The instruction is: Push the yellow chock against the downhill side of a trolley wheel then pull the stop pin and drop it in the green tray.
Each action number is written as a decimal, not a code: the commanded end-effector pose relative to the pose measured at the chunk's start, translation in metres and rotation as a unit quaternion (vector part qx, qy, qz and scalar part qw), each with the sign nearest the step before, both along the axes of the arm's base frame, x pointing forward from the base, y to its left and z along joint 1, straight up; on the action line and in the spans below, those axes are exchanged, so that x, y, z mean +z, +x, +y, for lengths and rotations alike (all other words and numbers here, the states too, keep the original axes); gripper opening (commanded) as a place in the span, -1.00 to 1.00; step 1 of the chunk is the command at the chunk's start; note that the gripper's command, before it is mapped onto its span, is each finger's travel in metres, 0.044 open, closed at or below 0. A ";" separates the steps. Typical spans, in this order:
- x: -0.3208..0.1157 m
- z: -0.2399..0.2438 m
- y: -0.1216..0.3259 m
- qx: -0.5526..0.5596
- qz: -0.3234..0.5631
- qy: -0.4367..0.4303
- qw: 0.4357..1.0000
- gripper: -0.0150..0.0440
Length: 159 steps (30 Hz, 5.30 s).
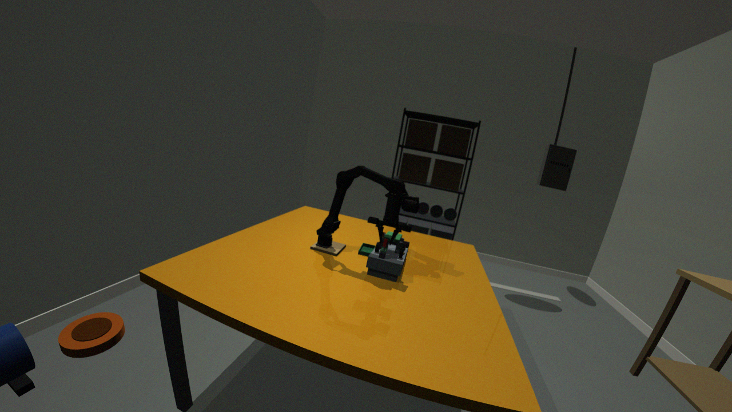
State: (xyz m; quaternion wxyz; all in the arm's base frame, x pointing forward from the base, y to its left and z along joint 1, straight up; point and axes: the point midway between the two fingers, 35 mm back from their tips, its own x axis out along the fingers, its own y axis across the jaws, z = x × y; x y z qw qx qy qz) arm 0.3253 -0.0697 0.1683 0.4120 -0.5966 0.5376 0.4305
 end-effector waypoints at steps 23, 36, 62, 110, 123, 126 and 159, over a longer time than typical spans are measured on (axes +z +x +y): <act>-0.013 -0.005 0.000 0.000 0.000 -0.001 1.000 -0.47; -0.005 -0.004 -0.001 0.001 0.000 -0.002 1.000 -0.49; 0.015 0.001 -0.002 0.001 0.000 -0.002 1.000 -0.49; 0.033 -0.030 -0.018 0.001 0.001 -0.003 1.000 -0.49; 0.030 -0.036 -0.063 0.001 0.003 -0.004 1.000 -0.49; 0.030 -0.038 -0.074 0.001 0.003 -0.004 1.000 -0.49; 0.011 0.061 -0.088 0.001 0.004 0.001 1.000 -0.49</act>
